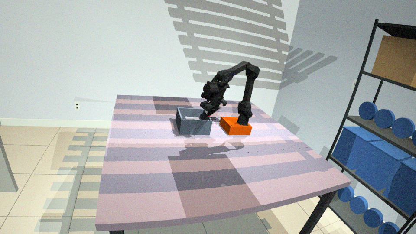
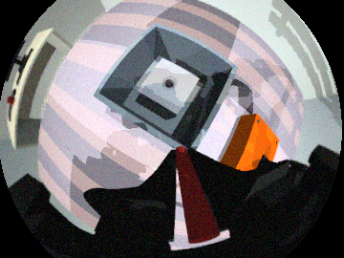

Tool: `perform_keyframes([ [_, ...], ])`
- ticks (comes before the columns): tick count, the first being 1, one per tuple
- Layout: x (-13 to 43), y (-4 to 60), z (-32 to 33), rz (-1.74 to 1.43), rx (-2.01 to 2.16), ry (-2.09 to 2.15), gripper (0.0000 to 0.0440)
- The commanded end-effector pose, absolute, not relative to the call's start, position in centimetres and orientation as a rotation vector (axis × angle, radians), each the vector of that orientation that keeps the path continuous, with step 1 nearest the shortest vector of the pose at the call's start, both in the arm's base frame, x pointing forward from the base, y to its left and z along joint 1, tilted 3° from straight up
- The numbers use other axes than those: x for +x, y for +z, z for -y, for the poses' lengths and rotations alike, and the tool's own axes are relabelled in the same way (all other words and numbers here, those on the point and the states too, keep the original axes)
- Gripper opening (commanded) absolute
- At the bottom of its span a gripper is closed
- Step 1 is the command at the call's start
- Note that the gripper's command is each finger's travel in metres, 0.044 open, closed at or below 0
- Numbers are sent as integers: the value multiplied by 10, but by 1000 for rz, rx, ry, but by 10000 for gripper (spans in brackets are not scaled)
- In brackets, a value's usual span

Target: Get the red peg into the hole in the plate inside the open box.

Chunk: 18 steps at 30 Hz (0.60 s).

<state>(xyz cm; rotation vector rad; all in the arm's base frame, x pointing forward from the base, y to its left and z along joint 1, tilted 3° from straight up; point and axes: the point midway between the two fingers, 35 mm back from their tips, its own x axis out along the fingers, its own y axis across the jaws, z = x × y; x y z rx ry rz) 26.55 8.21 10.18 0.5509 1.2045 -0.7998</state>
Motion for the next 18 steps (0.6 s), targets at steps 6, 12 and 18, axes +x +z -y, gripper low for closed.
perform_keyframes([
  [6, 293, 102, -48, -1162, 580, -846, 0],
  [12, 311, 95, -25, -1157, 585, -853, 0],
  [18, 325, 84, -5, -1178, 580, -835, 0],
])
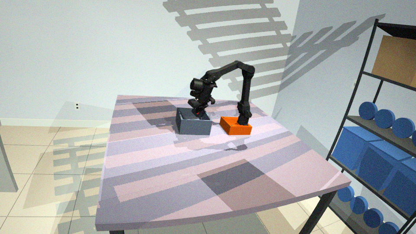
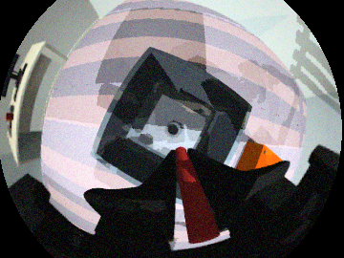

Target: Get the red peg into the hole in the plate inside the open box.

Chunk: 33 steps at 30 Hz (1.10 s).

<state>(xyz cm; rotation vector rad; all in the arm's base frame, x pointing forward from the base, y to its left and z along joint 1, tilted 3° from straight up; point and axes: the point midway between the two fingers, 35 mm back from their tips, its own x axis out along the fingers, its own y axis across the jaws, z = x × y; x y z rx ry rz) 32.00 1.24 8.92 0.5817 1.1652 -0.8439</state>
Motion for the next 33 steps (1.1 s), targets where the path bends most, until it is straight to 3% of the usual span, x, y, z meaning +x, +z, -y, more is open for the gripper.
perform_keyframes([
  [1, 327, 82, -3, -1183, 578, -830, 0],
  [12, 337, 52, 13, -1268, 545, -748, 9],
  [18, 338, 35, 15, -1324, 540, -719, 136],
  [23, 349, 39, 22, -1331, 529, -694, 161],
  [33, 382, 56, 21, -1353, 590, -650, 416],
])
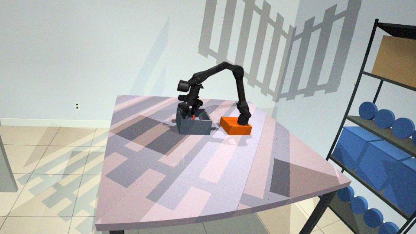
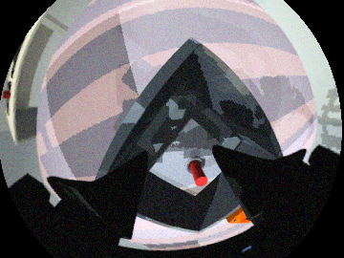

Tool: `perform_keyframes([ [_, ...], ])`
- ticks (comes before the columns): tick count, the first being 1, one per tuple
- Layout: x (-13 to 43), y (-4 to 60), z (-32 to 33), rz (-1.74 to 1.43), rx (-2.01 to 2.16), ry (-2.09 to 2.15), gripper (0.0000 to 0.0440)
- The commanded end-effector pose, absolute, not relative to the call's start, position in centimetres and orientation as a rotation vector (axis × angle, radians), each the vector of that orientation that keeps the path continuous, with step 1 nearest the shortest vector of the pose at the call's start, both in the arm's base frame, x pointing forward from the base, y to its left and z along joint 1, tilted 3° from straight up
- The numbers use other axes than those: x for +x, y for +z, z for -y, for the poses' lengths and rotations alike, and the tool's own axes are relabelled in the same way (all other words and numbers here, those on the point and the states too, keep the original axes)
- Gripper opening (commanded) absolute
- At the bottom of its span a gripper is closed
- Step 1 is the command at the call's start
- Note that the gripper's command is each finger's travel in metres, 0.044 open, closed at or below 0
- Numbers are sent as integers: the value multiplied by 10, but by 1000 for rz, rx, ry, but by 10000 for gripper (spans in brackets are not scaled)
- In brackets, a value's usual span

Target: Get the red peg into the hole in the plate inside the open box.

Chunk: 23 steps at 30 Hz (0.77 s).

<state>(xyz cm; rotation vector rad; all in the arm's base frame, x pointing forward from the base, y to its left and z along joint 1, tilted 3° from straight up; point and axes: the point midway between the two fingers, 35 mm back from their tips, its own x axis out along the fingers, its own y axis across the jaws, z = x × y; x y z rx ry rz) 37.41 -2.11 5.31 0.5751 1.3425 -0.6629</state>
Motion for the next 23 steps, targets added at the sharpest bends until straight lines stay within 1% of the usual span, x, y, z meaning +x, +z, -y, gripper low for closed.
perform_keyframes([
  [1, 385, 57, 21, -1355, 597, -643, 440],
  [15, 440, 85, 1, -1303, 675, -499, 440],
  [23, 441, 85, 0, -1301, 675, -496, 440],
])
